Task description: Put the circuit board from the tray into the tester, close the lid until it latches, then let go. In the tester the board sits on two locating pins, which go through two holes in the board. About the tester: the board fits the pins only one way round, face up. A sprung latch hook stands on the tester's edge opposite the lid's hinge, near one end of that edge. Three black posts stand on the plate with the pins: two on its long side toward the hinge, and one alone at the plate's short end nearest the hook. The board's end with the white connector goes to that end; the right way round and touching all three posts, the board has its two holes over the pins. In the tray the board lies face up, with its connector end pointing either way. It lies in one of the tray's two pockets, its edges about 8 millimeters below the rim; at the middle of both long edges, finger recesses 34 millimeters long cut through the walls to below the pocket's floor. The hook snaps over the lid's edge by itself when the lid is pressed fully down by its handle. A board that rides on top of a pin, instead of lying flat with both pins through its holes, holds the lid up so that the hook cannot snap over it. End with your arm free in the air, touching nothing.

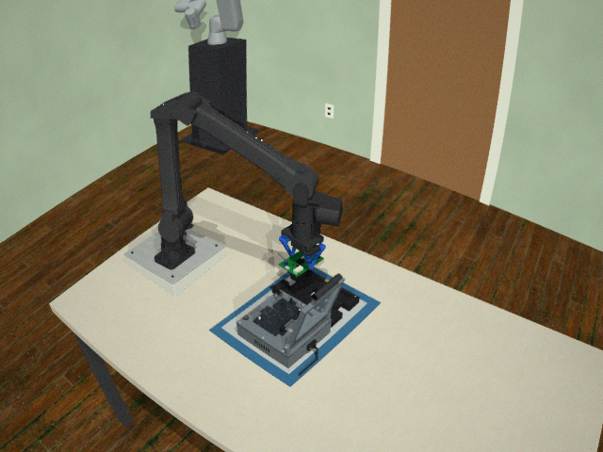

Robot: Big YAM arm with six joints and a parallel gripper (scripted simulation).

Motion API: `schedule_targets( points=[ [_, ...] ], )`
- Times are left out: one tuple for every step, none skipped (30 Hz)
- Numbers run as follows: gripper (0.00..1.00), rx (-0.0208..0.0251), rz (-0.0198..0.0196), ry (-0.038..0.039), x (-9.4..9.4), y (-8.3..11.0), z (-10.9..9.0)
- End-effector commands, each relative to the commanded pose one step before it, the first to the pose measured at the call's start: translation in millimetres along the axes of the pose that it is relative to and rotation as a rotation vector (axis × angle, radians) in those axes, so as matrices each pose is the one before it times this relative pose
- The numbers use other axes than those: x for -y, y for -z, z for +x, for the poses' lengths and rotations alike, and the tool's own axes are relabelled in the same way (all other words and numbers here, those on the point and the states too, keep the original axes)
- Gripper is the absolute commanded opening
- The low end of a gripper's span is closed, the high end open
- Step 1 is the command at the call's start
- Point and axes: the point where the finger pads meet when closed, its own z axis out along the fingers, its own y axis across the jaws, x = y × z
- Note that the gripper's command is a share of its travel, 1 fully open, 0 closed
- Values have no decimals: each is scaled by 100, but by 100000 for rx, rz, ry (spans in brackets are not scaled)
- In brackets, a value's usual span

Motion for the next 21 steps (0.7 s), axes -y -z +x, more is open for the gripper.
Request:
schedule_targets(
  points=[
    [72, 4138, 6823, -3770, 2705, 2752, -1312],
    [72, 0, 0, 0, 0, 0, 0],
    [72, 1, 2, -778, 1, 0, 0],
    [72, 1, 2, -813, 1, 0, 0],
    [72, 1, 3, -849, 1, 1, 0],
    [72, 1, 3, -884, 1, 1, 0],
    [72, 1, 3, -920, 1, 1, 0],
    [72, 1, 3, -956, 1, 1, 0],
    [72, 1, 3, -993, 1, 1, 0],
    [72, 1, 3, -1029, 1, 1, 0],
    [72, 1, 3, -1066, 1, 1, 0],
    [72, 1, 3, -1103, 1, 1, 0],
    [72, 1, 4, -1140, 1, 1, 0],
    [72, 1, 4, -1177, 1, 1, 0],
    [72, 1, 4, -1214, 1, 1, 0],
    [72, 1, 4, -1251, 1, 1, 0],
    [72, 0, 5, -1288, 1, 1, 0],
    [72, 0, 0, 0, 0, 0, 0],
    [72, 0, 0, 0, 0, 0, 0],
    [72, -1, 6, -1325, 1, 1, 0],
    [72, 0, 6, -1362, 1, 1, 0]
  ],
)
